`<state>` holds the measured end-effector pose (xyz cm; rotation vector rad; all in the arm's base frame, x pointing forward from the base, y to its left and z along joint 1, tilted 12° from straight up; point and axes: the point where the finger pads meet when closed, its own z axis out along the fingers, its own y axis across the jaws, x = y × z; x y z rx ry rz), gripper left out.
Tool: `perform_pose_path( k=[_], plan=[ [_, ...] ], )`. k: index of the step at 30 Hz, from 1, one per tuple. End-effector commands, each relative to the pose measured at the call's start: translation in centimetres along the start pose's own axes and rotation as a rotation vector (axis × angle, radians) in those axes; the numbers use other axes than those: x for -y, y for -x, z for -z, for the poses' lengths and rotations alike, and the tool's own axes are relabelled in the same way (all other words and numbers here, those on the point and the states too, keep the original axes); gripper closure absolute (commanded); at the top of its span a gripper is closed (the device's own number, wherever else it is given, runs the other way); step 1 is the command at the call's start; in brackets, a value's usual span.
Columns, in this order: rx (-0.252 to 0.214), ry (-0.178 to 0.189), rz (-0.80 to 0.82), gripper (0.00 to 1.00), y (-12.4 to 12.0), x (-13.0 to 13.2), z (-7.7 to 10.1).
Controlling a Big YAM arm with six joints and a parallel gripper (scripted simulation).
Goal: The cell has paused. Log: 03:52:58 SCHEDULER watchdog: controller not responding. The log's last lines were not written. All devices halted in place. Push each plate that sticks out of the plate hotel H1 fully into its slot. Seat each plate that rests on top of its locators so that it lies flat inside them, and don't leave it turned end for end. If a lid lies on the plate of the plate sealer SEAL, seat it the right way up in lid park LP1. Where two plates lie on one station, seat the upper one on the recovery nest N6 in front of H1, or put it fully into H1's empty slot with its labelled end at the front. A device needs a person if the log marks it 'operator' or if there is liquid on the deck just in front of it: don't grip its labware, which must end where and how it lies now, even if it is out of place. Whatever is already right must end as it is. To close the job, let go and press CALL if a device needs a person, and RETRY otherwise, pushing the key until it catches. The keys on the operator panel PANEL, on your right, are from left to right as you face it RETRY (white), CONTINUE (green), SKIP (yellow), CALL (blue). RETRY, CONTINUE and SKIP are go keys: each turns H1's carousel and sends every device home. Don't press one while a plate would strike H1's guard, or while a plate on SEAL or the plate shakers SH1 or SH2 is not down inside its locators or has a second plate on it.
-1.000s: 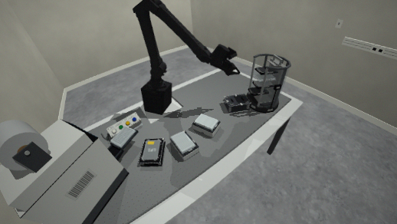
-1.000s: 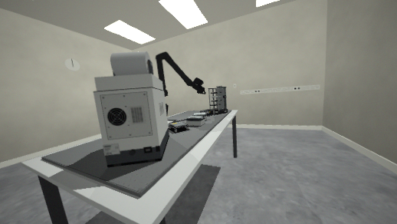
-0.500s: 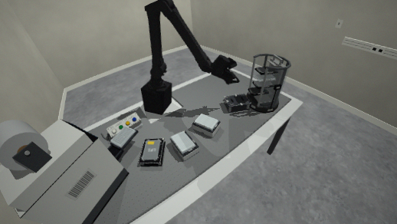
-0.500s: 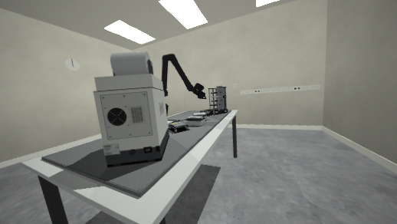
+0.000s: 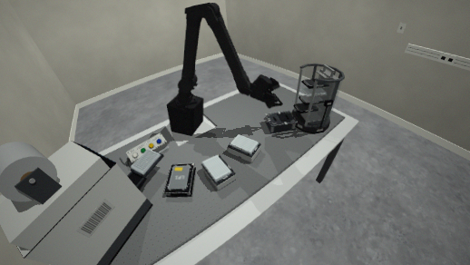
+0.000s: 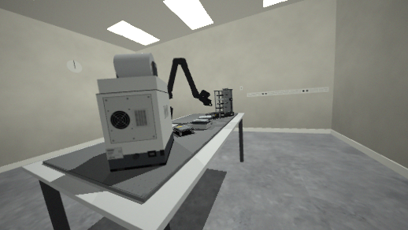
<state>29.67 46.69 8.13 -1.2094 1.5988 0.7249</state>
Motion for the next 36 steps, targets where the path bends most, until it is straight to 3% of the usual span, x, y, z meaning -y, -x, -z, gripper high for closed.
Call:
perform_pose_path(
  k=[1,4,6,8,19,21,22,28,31,36],
  plan=[
    [0.097,-0.025,0.038,1.0,4.3,1.4,-0.1],
    [0.073,-0.02,0.031,1.0,3.0,1.2,-0.2],
    [0.063,-0.007,0.029,1.0,2.1,0.4,-1.9],
    [0.063,-0.007,0.029,1.0,2.1,0.4,-1.9],
    [0.06,-0.003,0.01,1.0,0.0,0.1,-7.0],
    [0.059,-0.009,0.008,1.0,-0.1,0.5,-6.9],
    [0.098,-0.02,0.016,1.0,2.2,1.1,-6.2],
    [0.084,-0.018,0.012,1.0,1.5,0.9,-6.1],
    [0.029,0.001,0.002,1.0,-0.6,0.1,-7.4],
    [0.036,0.002,0.005,1.0,0.2,0.0,-7.9]
  ],
)
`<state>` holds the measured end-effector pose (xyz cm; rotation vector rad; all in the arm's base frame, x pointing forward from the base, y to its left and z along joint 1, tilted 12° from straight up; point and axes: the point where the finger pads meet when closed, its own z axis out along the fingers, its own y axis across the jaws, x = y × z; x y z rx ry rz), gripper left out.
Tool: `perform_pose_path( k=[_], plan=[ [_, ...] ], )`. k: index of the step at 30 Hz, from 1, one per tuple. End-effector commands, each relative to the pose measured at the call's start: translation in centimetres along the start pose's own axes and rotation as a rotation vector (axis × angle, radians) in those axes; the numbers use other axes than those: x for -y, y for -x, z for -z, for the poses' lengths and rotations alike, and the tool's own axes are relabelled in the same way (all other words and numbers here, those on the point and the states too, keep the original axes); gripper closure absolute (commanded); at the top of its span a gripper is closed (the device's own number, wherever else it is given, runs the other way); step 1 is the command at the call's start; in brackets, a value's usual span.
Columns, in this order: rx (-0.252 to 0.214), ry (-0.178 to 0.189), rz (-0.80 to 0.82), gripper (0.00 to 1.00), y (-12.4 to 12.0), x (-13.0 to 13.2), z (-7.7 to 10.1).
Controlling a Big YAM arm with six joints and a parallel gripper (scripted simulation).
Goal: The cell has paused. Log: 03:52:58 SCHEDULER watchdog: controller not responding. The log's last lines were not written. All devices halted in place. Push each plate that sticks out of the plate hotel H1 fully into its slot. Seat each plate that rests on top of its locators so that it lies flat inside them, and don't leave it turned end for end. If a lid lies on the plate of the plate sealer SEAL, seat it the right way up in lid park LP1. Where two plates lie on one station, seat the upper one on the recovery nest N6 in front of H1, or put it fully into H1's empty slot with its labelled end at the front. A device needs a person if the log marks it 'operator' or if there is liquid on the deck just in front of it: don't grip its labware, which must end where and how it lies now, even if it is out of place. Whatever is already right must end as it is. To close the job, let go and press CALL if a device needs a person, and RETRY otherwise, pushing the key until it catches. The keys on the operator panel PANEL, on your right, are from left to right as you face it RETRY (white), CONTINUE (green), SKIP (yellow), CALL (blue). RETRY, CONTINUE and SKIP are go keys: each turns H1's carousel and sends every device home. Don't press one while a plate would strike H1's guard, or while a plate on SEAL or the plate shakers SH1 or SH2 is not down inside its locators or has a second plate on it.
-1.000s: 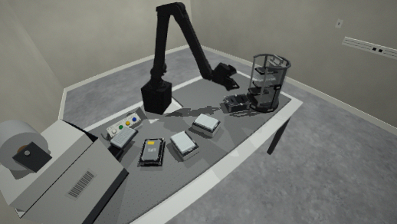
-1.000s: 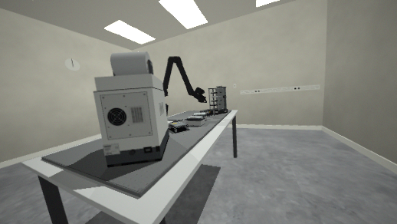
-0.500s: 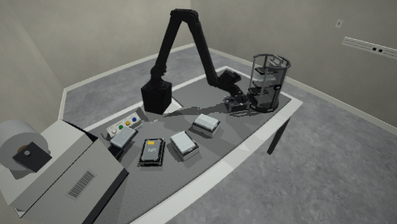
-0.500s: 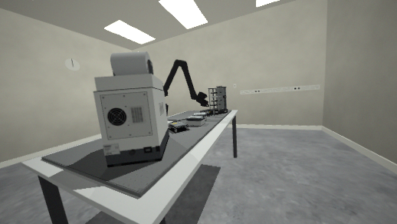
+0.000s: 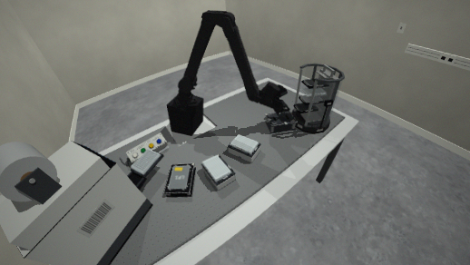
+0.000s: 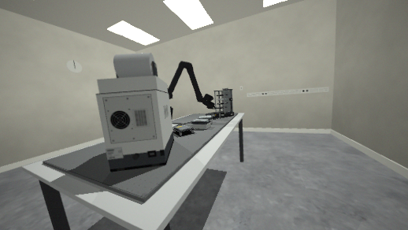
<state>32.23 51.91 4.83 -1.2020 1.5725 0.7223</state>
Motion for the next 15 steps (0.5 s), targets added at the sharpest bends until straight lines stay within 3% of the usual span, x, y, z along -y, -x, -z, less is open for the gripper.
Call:
perform_pose_path(
  k=[1,6,7,11,15],
  plan=[
    [0.007,0.01,-0.01,1.0,1.0,-0.5,-1.5],
    [0.008,0.01,-0.01,1.0,1.2,-0.5,-1.9],
    [0.03,-0.002,-0.007,1.0,2.6,0.2,-1.6],
    [0.008,0.01,-0.009,1.0,1.5,-0.5,-2.5],
    [0.017,0.008,-0.008,1.0,2.4,-0.4,-2.8]
  ],
)
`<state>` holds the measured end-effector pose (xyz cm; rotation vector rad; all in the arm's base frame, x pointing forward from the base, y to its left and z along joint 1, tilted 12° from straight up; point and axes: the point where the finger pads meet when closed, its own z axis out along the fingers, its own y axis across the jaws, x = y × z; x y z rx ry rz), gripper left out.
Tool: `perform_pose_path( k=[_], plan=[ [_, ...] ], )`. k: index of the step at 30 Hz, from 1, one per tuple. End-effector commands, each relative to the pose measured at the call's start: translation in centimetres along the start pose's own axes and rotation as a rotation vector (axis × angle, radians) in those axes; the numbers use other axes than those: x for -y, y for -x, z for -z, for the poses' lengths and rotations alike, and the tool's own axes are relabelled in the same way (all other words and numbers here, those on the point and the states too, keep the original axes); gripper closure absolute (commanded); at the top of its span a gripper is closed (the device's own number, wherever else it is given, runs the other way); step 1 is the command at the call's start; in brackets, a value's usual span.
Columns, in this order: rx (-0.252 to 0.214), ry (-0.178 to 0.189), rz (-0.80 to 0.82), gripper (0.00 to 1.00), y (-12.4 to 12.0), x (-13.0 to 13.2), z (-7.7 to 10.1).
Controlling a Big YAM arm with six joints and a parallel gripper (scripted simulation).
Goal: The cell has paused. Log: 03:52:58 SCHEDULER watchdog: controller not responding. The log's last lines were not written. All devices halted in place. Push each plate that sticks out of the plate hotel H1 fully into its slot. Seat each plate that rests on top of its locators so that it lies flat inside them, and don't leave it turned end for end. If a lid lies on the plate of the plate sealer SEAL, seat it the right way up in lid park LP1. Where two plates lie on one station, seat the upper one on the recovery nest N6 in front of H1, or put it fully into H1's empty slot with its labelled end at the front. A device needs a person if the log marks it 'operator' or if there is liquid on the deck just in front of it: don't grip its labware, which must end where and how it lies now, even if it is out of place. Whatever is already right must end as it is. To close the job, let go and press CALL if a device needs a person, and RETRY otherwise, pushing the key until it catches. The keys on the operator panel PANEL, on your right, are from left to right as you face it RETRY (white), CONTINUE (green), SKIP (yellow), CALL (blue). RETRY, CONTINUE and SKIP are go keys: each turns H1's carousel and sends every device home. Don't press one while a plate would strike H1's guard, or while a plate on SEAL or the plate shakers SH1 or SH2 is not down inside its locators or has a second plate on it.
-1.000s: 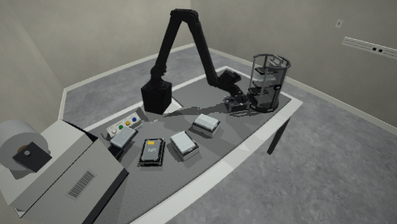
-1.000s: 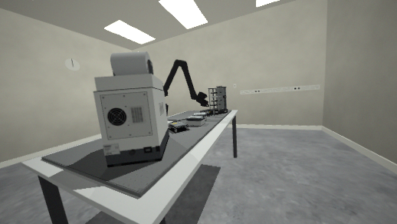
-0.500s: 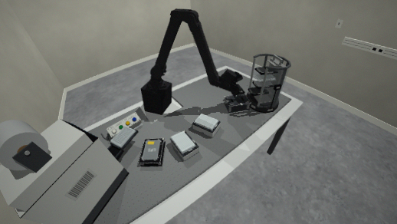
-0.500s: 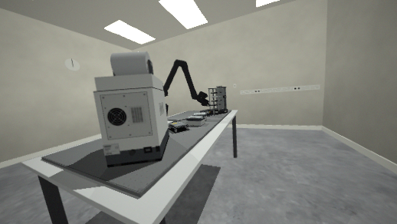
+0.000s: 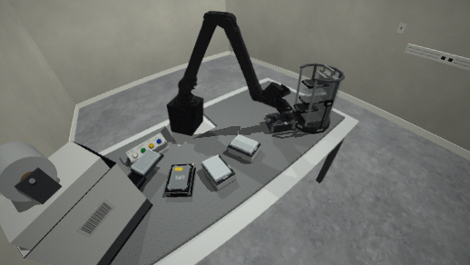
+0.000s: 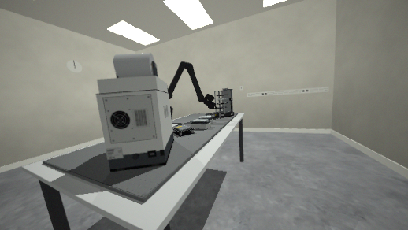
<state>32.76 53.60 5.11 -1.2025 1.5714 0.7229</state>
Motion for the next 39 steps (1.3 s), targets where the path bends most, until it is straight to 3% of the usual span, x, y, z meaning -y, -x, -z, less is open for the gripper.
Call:
perform_pose_path(
  k=[1,8,9,13,19,27,39],
  plan=[
    [0.017,0.007,-0.008,1.0,1.6,-0.4,-1.3],
    [0.008,0.007,-0.01,1.0,1.4,-0.3,-2.0],
    [0.034,0.001,-0.006,1.0,3.1,0.0,-1.7],
    [0.009,0.009,-0.01,1.0,1.8,-0.5,-2.6],
    [0.027,0.002,-0.007,1.0,3.2,-0.1,-2.9],
    [0.027,-0.003,0.001,1.0,2.7,0.2,-2.3],
    [0.012,0.008,-0.009,1.0,2.6,-0.4,-3.7]
  ],
)
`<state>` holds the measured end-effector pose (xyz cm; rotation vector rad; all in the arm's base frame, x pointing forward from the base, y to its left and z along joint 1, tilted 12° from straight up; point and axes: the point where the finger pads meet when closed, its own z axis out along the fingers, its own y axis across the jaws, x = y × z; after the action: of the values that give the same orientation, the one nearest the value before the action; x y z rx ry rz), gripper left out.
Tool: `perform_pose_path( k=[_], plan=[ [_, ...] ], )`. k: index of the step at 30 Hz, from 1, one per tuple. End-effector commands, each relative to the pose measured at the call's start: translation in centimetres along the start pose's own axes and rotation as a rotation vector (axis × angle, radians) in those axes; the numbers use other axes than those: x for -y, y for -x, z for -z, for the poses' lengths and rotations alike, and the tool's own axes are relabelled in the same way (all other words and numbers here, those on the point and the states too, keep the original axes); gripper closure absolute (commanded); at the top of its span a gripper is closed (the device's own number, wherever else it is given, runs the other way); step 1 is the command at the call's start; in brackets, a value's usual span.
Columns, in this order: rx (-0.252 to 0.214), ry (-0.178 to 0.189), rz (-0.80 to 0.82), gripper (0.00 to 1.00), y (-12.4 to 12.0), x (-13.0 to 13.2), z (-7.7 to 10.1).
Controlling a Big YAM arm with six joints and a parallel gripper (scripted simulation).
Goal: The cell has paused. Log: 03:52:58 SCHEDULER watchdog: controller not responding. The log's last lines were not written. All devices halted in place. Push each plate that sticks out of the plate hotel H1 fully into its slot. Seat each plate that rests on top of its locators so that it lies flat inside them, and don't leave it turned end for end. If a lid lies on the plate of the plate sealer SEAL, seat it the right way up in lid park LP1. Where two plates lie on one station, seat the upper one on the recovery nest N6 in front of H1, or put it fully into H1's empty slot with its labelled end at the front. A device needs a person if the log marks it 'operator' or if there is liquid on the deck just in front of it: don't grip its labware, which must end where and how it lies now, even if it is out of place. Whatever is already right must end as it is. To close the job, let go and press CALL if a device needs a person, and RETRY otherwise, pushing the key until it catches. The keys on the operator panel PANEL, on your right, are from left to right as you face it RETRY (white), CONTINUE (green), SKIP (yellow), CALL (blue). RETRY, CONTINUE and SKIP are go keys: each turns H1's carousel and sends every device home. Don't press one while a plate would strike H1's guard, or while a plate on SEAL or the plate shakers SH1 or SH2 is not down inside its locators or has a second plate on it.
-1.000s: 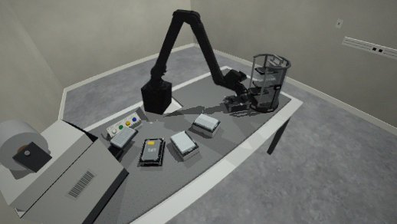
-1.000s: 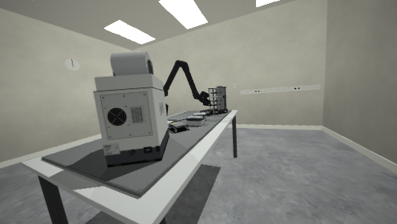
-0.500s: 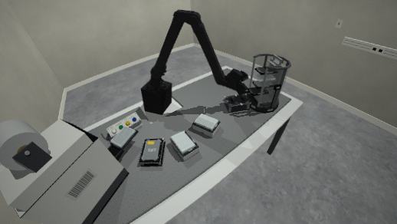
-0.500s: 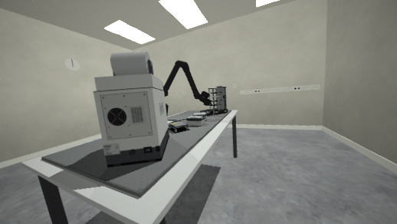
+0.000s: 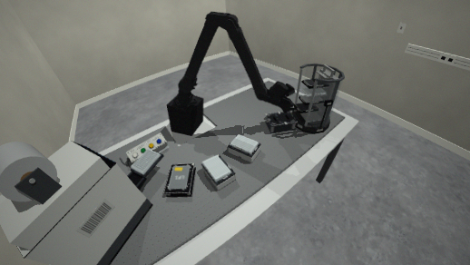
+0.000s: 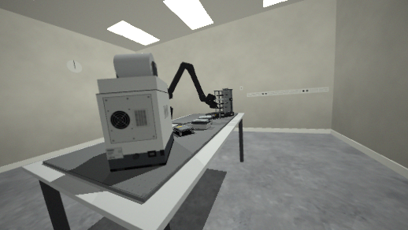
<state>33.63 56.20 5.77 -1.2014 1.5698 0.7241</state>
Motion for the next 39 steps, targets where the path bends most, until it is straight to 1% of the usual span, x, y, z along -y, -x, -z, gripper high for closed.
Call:
perform_pose_path(
  k=[1,3,4,10,14,17,20,21,27,31,34,37,38,39],
  plan=[
    [0.01,0.007,-0.01,1.0,1.0,-0.4,-1.3],
    [0.01,0.007,-0.01,1.0,1.0,-0.4,-1.3],
    [0.029,0.001,-0.006,1.0,2.3,0.0,-1.0],
    [0.011,0.008,-0.009,1.0,1.3,-0.5,-1.6],
    [0.018,0.005,-0.008,1.0,1.8,-0.3,-1.7],
    [0.01,0.007,-0.009,1.0,1.4,-0.4,-2.0],
    [0.01,0.008,-0.009,1.0,1.4,-0.5,-2.0],
    [0.031,0.004,-0.005,1.0,2.8,-0.2,-1.7],
    [0.011,0.008,-0.009,1.0,1.7,-0.5,-2.3],
    [0.019,0.005,-0.008,1.0,2.3,-0.3,-2.3],
    [0.01,0.007,-0.009,1.0,1.8,-0.4,-2.6],
    [0.011,0.008,-0.009,1.0,1.8,-0.5,-2.7],
    [0.032,0.003,-0.005,1.0,3.3,-0.2,-2.3],
    [0.031,0.003,-0.006,1.0,3.2,-0.2,-2.4]
  ],
)
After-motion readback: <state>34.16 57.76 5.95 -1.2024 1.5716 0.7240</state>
